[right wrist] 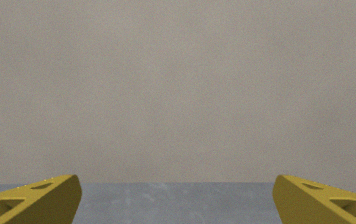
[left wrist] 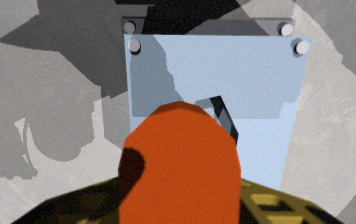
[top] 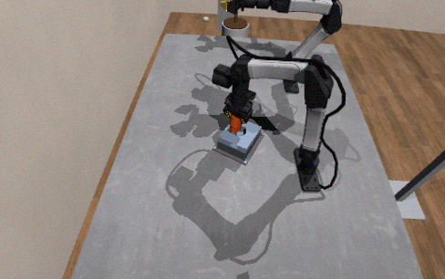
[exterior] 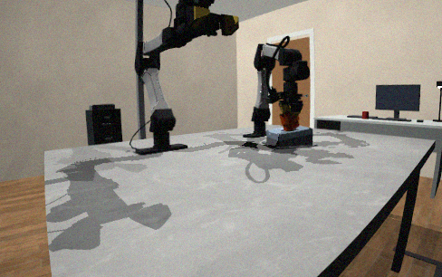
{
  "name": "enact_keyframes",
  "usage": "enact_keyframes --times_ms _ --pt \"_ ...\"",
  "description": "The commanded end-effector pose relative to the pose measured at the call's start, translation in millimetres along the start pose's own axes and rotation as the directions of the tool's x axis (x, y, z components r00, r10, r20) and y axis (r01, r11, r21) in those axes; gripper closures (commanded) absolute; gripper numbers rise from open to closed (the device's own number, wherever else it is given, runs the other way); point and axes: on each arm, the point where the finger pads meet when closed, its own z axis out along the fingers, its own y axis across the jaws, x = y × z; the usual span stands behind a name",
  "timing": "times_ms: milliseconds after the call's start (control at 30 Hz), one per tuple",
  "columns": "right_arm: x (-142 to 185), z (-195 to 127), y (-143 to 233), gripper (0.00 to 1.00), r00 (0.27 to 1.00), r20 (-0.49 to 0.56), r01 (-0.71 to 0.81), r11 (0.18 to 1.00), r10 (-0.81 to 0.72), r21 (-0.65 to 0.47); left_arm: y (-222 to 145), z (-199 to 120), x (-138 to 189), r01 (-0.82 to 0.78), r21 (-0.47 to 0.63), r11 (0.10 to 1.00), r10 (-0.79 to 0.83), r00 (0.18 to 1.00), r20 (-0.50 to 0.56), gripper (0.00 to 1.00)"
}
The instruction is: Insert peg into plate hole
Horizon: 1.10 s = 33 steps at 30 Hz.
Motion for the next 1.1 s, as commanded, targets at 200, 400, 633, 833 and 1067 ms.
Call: enact_keyframes --times_ms 200,400,633,833,1067 --pt "-5.8 -1.6 -0.2 0.0 1.0 0.016 0.001 1.0 -0.001 0.001 1.8 -3.7 -0.3 0.0 -0.015 1.0 0.0 1.0 0.002 0.97" --pt "-5.8 -1.6 -0.2 0.0 1.0 0.016 0.001 1.0 -0.001 0.001 1.8 -3.7 -0.3 0.0 -0.015 1.0 0.0 1.0 0.002 0.97" --pt "-6.2 -1.8 -0.2 0.0 1.0 0.017 0.001 1.0 -0.001 0.001 7.7 -15.4 0.6 0.0 -0.064 0.998 0.0 1.0 -0.004 1.0" --pt "-1.1 -2.1 3.5 0.0 1.0 -0.006 0.021 1.0 -0.021 -0.021 4.7 -27.3 0.5 0.0 -0.066 0.998 0.0 1.0 -0.004 0.67" --pt "15.5 -4.2 18.5 0.0 0.993 -0.068 0.087 0.989 -0.095 -0.117 2.6 -43.9 0.4 0.005 -0.043 0.999 -0.005 1.0 -0.004 0.67"
